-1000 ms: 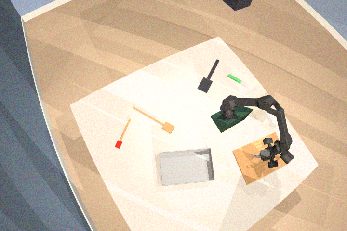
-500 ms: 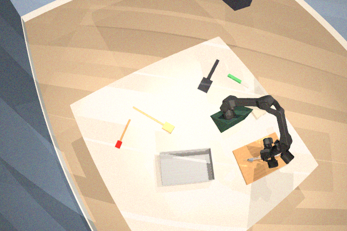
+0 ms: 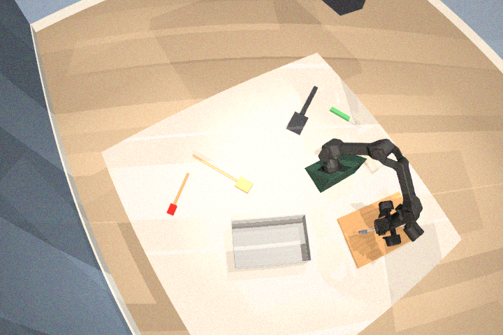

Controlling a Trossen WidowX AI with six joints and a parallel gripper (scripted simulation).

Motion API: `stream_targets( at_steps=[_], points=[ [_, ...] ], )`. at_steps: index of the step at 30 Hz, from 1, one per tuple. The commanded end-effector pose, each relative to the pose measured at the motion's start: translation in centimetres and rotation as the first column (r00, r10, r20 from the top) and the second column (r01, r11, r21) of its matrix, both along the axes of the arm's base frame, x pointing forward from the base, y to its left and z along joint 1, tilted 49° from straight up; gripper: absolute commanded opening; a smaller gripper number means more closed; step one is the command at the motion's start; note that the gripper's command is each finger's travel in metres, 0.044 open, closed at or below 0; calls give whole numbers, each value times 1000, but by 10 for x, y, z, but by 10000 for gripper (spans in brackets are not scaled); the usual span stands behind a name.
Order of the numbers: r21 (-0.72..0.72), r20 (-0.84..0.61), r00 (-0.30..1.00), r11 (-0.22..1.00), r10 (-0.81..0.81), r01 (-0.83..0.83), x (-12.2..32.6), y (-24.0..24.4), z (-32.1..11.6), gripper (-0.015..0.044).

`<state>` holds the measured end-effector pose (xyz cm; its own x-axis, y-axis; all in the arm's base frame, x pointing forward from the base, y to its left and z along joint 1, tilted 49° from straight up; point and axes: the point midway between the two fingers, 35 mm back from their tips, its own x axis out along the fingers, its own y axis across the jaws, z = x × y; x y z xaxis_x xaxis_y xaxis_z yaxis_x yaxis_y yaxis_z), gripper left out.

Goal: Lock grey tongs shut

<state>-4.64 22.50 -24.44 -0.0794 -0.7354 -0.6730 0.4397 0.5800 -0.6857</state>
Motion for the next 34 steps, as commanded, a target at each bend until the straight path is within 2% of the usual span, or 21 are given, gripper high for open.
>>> stream_targets(
  at_steps=[1,8,16,23,34],
  points=[
    [31,-1,1000,999,-14,14,53,28,31,440],
    [13,14,1000,1000,-9,8,126,37,73,440],
    [12,14,1000,1000,-9,9,128,39,75,440],
    [12,12,1000,1000,-21,21,126,69,105,440],
    [12,12,1000,1000,-21,21,126,69,106,440]
  ],
)
